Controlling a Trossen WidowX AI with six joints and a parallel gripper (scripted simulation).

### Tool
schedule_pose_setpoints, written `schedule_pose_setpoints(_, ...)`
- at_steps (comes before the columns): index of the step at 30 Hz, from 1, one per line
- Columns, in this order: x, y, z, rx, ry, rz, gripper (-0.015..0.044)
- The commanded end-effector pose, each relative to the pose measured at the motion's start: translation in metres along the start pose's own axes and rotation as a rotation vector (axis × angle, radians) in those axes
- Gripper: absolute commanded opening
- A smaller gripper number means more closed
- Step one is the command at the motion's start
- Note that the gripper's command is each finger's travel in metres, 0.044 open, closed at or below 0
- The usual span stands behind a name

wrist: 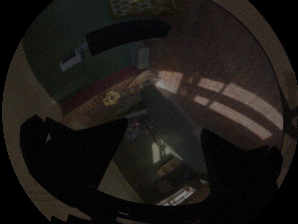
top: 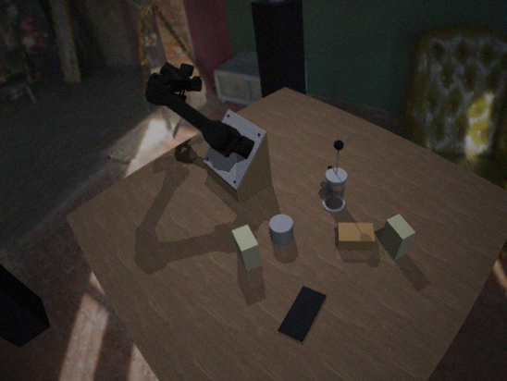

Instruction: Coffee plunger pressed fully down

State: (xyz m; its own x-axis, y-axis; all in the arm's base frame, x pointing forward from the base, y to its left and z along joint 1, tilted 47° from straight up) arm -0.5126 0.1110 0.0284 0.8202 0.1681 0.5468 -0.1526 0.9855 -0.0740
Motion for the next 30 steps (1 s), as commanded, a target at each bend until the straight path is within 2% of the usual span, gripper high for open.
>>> schedule_pose_setpoints(1, 0.001, 0.002, -0.001, 0.004, -0.001, -0.007, 0.0426)
schedule_pose_setpoints(6, 0.028, 0.047, -0.012, 0.081, -0.041, -0.134, 0.0440)
schedule_pose_setpoints(15, 0.120, 0.145, -0.055, 0.289, -0.246, -0.425, 0.0440)
schedule_pose_setpoints(20, 0.182, 0.186, -0.087, 0.378, -0.423, -0.553, 0.0440)
schedule_pose_setpoints(30, 0.309, 0.220, -0.160, 0.503, -0.841, -0.634, 0.0440)
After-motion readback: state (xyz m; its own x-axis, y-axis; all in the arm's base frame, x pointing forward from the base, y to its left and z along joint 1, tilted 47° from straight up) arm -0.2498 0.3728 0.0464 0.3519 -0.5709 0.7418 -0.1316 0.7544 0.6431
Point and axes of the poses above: the point midway between the two fingers, 35 mm back from their tips, its own x axis back along the fingers, its own y axis across the jaws, z = x × y, the point moved 6 cm from there along x, back along the fingers, and after that the axes turned 9 degrees about -x, right-handed, at the moved point
